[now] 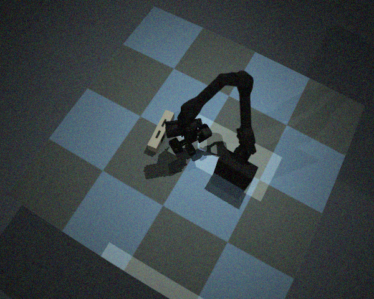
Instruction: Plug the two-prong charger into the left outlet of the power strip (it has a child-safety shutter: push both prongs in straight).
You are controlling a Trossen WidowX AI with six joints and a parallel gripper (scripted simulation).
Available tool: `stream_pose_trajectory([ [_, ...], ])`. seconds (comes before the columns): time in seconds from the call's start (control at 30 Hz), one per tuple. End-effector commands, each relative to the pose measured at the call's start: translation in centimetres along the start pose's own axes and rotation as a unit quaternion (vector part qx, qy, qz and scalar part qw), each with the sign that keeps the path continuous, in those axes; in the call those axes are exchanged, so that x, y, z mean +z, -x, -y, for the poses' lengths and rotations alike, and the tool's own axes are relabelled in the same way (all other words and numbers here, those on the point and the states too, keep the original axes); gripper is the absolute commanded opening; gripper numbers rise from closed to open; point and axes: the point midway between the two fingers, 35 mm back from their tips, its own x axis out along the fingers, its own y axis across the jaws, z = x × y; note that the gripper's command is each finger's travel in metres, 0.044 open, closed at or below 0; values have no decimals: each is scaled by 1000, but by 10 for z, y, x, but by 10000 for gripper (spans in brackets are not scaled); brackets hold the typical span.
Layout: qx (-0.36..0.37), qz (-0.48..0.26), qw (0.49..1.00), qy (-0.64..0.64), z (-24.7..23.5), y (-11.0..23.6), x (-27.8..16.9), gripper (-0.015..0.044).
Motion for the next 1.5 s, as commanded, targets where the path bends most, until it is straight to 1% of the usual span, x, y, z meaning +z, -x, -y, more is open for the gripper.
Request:
stream_pose_trajectory([
  [0.0,-3,1,1000,3,2,-6,0,440],
  [0.93,-4,2,1000,3,2,-51,3,440],
  [1.13,-4,2,1000,3,3,-53,3,440],
  [1.47,-1,1,1000,0,1,-50,3,177],
])
